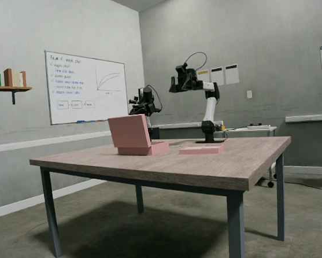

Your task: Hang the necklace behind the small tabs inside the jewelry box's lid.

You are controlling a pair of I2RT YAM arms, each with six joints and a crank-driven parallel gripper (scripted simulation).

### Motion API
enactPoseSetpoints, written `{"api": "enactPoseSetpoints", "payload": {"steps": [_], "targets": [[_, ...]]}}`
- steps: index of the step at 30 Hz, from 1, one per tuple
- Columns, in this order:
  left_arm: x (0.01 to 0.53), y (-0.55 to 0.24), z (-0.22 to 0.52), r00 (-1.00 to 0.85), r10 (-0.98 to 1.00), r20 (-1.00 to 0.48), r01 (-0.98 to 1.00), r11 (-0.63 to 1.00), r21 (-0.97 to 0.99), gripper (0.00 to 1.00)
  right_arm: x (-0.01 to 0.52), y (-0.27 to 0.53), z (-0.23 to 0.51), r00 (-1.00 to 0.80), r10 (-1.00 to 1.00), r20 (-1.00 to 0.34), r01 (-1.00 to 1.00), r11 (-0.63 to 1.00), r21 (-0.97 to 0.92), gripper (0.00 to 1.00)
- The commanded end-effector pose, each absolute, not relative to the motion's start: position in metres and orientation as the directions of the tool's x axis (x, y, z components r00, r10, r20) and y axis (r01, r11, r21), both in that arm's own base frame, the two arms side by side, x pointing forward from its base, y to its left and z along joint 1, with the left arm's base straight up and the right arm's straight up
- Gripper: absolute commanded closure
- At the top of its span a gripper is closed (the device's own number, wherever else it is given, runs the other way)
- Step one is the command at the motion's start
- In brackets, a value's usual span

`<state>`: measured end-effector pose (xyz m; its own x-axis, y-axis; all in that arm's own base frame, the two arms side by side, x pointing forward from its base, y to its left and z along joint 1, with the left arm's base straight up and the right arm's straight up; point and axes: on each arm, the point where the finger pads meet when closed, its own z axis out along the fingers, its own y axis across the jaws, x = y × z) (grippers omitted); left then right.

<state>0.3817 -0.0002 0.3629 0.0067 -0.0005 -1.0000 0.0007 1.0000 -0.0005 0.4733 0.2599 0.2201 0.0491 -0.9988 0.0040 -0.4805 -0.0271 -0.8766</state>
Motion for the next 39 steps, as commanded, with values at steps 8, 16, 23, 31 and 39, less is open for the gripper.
{"api": "enactPoseSetpoints", "payload": {"steps": [8,16,23,31,39], "targets": [[0.381,0.001,0.370,0.025,-0.003,-1.000,-0.007,1.000,-0.003,0.00,0.487,0.264,0.234,0.054,-0.998,-0.030,-0.443,0.003,-0.897,1.00],[0.381,0.001,0.370,0.025,-0.003,-1.000,-0.007,1.000,-0.003,0.00,0.492,0.262,0.243,0.054,-0.998,-0.041,-0.430,0.013,-0.903,1.00],[0.381,0.001,0.370,0.025,-0.003,-1.000,-0.007,1.000,-0.003,0.00,0.497,0.261,0.235,0.053,-0.998,-0.024,-0.448,-0.002,-0.894,1.00],[0.381,0.001,0.370,0.025,-0.003,-1.000,-0.007,1.000,-0.003,0.00,0.505,0.263,0.234,0.054,-0.998,-0.029,-0.442,0.002,-0.897,1.00],[0.381,0.001,0.370,0.025,-0.003,-1.000,-0.007,1.000,-0.003,0.00,0.510,0.264,0.237,0.054,-0.998,-0.034,-0.436,0.007,-0.900,1.00]]}}
